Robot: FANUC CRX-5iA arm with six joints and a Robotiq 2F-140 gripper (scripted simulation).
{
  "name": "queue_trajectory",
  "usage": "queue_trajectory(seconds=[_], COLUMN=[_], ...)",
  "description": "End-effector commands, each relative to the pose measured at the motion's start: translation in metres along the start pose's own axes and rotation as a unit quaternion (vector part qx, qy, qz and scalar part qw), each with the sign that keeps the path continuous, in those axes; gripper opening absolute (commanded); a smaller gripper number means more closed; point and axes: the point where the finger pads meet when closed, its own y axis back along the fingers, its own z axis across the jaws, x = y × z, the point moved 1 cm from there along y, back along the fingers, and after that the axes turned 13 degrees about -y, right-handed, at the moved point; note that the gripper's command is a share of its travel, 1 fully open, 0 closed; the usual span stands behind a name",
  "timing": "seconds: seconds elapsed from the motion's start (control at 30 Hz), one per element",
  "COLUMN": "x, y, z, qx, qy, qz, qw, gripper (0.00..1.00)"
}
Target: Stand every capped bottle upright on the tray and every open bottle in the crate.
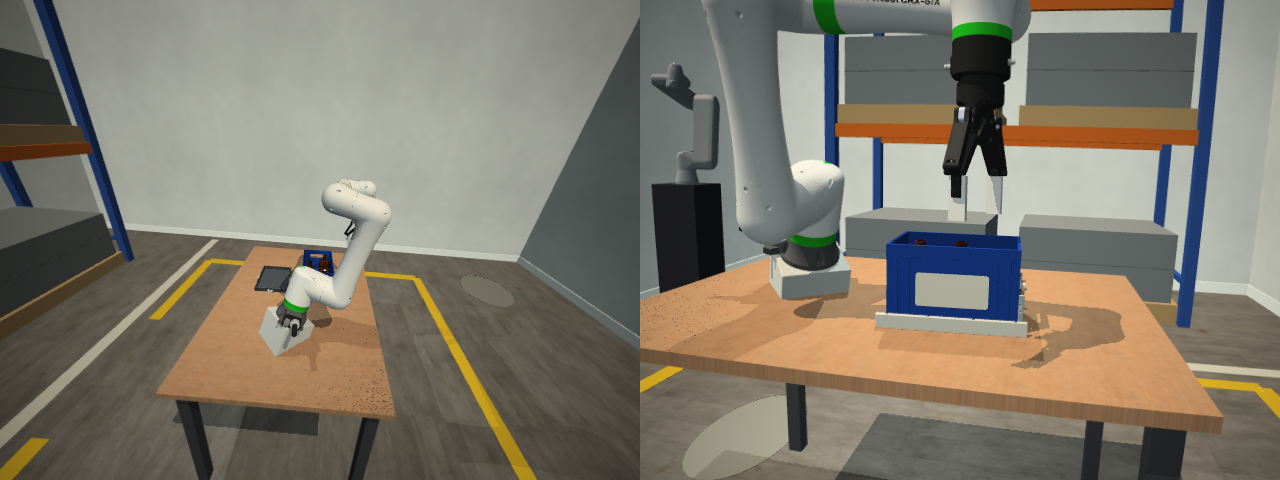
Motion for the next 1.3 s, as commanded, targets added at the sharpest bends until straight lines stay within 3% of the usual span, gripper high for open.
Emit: queue_trajectory(seconds=[0.0,0.53,1.27], x=[0.0,0.001,-0.051], y=[0.003,0.035,0.0], z=[0.0,0.0,-0.016], qx=[0.0,0.0,0.001], qy=[0.0,0.0,-0.122], qz=[0.0,0.0,-0.004], qw=[1.0,1.0,0.993], gripper=[1.0,1.0,1.0])
